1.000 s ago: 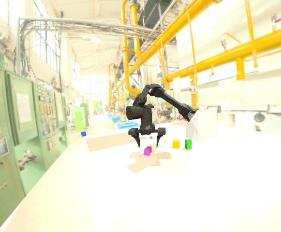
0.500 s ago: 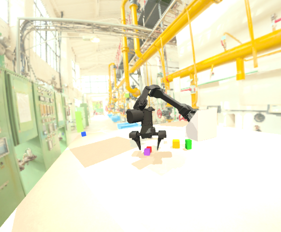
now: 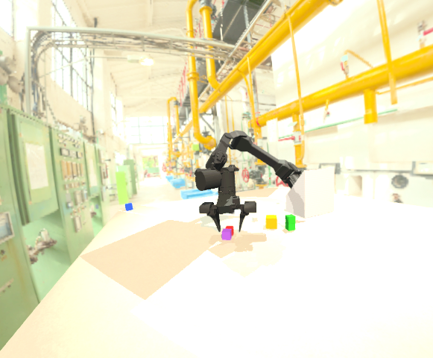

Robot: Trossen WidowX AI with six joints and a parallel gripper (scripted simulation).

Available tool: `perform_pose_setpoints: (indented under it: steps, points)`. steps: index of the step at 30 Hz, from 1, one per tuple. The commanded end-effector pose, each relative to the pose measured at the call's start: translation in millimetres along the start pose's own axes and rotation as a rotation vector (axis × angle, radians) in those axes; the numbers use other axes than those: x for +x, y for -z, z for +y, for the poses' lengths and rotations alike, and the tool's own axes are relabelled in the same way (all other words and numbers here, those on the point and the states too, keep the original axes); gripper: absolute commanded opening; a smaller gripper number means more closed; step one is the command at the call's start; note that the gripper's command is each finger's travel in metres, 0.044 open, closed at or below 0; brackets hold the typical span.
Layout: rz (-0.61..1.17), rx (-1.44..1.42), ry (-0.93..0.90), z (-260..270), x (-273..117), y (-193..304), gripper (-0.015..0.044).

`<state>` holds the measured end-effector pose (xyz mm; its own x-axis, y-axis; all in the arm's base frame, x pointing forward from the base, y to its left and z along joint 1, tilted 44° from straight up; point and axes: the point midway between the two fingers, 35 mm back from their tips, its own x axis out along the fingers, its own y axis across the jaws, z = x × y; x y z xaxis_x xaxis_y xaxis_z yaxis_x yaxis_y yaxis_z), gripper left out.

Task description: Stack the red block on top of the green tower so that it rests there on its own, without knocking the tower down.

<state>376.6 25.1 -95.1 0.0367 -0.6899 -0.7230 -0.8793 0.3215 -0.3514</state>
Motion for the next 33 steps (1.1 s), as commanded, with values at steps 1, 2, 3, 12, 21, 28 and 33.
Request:
perform_pose_setpoints:
  steps: [1,2,3,12,21,28,33]
  points:
    - [0.004,-0.005,0.001,0,0,0,0.023]
    - [0.004,-0.005,0.001,0,0,0,0.0204]
    - [0.004,-0.005,0.001,0,0,0,0.0177]
    - [0.004,-0.005,0.001,0,0,0,0.0059]
    - [0.003,-0.005,0.001,0,-28,-1,0.0]
    - [0.001,-0.005,0.0,0,-60,-1,0.0]
    - [0.0,-0.006,-0.001,0,-86,-1,0.0]
